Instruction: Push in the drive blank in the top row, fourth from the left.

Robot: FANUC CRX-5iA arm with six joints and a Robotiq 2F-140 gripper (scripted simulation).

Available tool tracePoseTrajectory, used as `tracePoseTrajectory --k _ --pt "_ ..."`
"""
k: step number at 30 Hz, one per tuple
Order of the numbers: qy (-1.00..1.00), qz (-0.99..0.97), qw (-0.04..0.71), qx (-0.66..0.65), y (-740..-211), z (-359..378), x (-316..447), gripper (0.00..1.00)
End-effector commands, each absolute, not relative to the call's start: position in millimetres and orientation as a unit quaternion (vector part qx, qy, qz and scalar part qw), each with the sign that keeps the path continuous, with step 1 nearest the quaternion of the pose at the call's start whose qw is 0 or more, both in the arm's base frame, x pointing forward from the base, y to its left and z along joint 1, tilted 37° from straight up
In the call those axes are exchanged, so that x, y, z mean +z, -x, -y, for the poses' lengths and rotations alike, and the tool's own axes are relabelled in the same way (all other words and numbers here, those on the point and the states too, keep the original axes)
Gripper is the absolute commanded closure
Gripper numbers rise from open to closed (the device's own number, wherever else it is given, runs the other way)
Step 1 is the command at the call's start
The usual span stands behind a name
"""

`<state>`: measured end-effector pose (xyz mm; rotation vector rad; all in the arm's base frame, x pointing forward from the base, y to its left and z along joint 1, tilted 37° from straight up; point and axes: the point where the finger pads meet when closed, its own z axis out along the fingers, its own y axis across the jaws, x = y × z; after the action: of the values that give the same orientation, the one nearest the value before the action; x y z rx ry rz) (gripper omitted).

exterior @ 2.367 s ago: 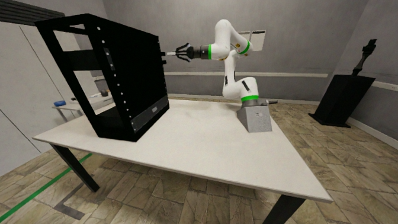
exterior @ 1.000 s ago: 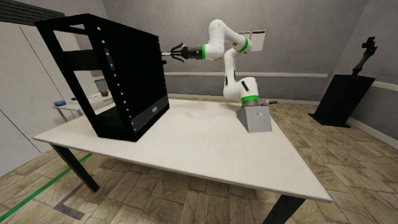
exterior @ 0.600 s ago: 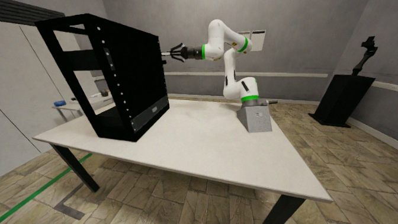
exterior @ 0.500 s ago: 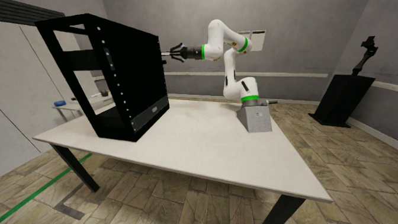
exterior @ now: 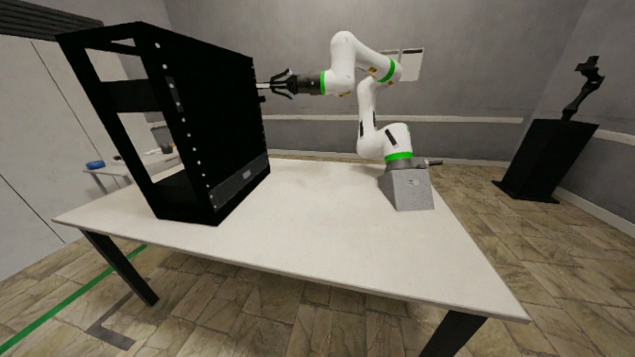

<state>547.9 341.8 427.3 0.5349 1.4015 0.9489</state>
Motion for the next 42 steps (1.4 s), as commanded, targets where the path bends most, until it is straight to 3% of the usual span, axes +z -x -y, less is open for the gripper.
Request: tracePoseTrajectory --k 1,42 --pt "-0.233 -0.612 0.631 0.415 -548.5 -342.5 428.1 0.90" --pt "-0.233 -0.612 0.631 0.415 -568.0 -346.8 431.0 0.90"
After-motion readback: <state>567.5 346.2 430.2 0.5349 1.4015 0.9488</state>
